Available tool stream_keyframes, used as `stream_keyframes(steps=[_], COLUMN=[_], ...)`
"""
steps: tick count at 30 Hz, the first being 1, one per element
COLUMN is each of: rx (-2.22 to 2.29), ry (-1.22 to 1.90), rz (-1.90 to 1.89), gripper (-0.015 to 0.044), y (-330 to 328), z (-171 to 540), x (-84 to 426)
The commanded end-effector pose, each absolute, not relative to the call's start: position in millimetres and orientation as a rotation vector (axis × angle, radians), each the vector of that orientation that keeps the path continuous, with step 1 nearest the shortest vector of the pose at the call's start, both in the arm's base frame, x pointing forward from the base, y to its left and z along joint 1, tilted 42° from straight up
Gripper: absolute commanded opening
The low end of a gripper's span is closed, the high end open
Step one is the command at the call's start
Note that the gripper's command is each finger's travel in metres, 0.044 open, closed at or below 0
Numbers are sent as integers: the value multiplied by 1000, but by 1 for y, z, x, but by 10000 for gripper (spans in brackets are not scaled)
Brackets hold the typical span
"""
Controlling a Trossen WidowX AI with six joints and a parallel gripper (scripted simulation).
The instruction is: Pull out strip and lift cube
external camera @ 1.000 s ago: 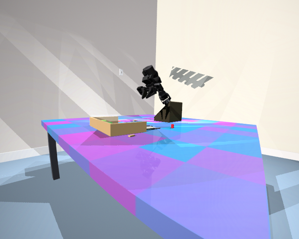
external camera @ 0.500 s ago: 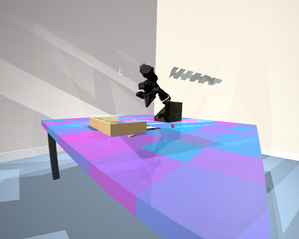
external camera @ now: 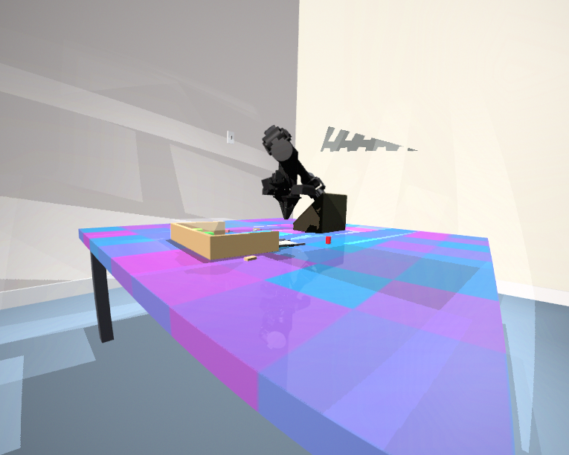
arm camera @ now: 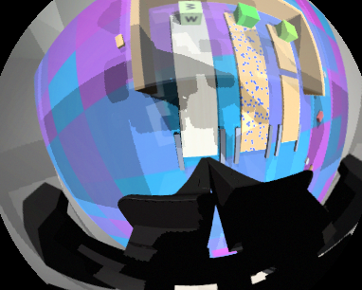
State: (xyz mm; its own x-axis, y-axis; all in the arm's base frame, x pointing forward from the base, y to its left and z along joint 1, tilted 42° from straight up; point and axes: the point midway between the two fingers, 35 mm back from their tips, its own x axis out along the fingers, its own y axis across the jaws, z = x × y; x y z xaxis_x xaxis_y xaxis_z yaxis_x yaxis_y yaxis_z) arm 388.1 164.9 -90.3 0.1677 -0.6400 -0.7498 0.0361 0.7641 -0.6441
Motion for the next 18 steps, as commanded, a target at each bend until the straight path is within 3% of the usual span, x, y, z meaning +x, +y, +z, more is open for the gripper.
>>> stream_keyframes(steps=[1, 18], rx=[-542, -542], ry=[1338, 1338], rz=[-537, -537], gripper=[0, 0], y=[164, 147], z=[-92, -112], x=[389, 394])
